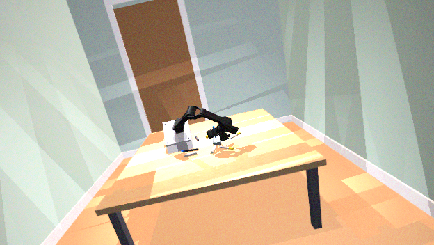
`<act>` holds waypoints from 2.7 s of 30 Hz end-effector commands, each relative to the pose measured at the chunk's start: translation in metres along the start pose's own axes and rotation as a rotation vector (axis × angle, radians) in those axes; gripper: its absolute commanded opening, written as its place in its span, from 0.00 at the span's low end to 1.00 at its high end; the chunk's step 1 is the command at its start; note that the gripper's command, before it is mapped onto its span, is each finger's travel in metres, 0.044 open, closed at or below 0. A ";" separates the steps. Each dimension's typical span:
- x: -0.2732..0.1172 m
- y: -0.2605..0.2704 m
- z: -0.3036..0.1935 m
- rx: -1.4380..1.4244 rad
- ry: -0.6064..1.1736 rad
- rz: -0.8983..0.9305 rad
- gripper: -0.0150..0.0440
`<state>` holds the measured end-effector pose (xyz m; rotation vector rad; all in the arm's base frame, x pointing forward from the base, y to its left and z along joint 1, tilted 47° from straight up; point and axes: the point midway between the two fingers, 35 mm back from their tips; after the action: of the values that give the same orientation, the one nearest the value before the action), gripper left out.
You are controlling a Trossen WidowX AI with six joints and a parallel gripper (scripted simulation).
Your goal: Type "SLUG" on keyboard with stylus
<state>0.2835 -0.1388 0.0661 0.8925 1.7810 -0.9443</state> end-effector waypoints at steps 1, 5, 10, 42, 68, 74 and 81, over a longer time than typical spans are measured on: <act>0.001 0.000 0.001 -0.008 -0.003 -0.003 0.39; 0.002 0.000 0.002 -0.008 -0.003 -0.003 0.39; 0.004 -0.001 0.006 -0.008 -0.003 -0.004 0.39; 0.010 -0.003 0.016 -0.008 -0.003 -0.004 0.39; -0.007 0.002 -0.014 -0.014 -0.009 -0.003 0.31; 0.006 0.008 -0.022 -0.012 -0.006 -0.003 0.25; 0.028 0.015 -0.038 -0.009 0.000 -0.003 0.25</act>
<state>0.2756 -0.1028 0.0534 0.8779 1.7865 -0.9383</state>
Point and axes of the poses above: the point midway between the two fingers, 35 mm back from their tips, its own x axis out along the fingers, its own y axis across the jaws, z = x × y, and after that the axes turned 12 degrees about -x, right-handed
